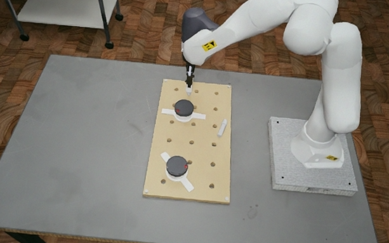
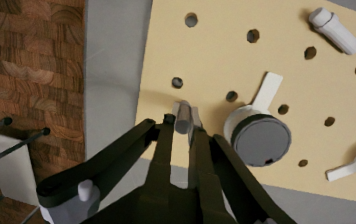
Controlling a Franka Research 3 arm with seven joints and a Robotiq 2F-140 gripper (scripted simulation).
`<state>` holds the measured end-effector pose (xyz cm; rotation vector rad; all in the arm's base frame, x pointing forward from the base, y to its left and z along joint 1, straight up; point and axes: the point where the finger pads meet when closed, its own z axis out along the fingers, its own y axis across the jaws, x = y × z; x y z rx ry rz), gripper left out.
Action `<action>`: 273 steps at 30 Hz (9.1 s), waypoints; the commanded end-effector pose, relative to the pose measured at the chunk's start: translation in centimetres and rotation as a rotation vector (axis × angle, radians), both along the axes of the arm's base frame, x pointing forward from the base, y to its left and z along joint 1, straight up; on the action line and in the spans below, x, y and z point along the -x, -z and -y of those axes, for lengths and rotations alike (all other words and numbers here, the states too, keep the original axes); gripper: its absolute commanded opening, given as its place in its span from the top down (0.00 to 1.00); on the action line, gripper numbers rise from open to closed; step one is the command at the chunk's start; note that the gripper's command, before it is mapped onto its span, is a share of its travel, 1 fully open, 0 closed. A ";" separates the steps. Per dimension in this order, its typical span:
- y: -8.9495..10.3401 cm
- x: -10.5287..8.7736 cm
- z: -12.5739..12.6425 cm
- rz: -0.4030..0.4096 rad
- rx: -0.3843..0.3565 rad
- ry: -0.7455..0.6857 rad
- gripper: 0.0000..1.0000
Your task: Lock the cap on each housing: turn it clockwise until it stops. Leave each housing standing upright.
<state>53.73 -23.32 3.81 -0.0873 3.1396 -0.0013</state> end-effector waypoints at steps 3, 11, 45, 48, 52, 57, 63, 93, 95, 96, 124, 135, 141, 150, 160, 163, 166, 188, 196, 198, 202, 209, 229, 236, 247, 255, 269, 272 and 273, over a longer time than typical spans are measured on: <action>0.1 0.1 0.0 -0.001 0.000 -0.004 0.90; -0.2 0.1 0.0 -0.001 0.000 -0.004 0.90; -4.8 0.1 0.0 -0.001 0.000 -0.004 0.90; -5.0 0.1 0.0 -0.001 -0.001 -0.004 0.90; -5.9 0.1 0.0 -0.001 -0.001 -0.004 0.90; -7.0 0.1 0.0 -0.001 -0.001 -0.004 0.90; -8.0 0.1 0.0 -0.001 -0.001 -0.004 0.90; -10.6 0.1 0.0 -0.001 0.000 -0.004 0.90; -10.6 0.1 0.0 -0.001 0.000 -0.004 0.90; -10.6 0.1 0.0 -0.001 0.000 -0.004 0.90; -10.5 13.6 -6.7 -0.001 0.000 -0.004 0.90; -10.0 13.6 -6.7 -0.001 -0.001 -0.004 0.90; -9.4 13.6 -6.7 -0.001 -0.001 -0.004 0.90; -8.4 13.6 -6.7 -0.001 -0.001 -0.004 0.90; -6.7 13.6 -6.7 -0.001 -0.001 -0.004 0.90; -6.2 13.6 -6.7 -0.001 -0.001 -0.004 0.90; -6.0 13.6 -6.7 -0.001 -0.001 -0.004 0.90; -2.6 13.6 -6.7 -0.001 -0.001 -0.004 0.90; -1.6 13.6 -6.7 -0.001 -0.001 -0.004 0.90; -1.4 13.6 -6.7 -0.001 -0.001 -0.004 0.90; -1.2 13.6 -6.7 -0.001 -0.001 -0.004 0.90; -0.7 13.6 -6.7 -0.001 -0.001 -0.004 0.90; -0.3 13.6 -6.7 -0.001 0.000 -0.004 0.90; -0.3 13.6 -6.7 -0.001 0.000 -0.004 0.90; -0.3 13.6 -6.7 -0.001 0.000 -0.004 0.90; -0.3 13.6 -6.7 -0.001 0.000 -0.004 0.90; -0.3 13.6 -6.7 -0.001 0.000 -0.004 0.90; -0.3 13.6 -6.7 -0.001 0.000 -0.004 0.90; -0.3 13.6 -6.7 -0.001 0.000 -0.004 0.90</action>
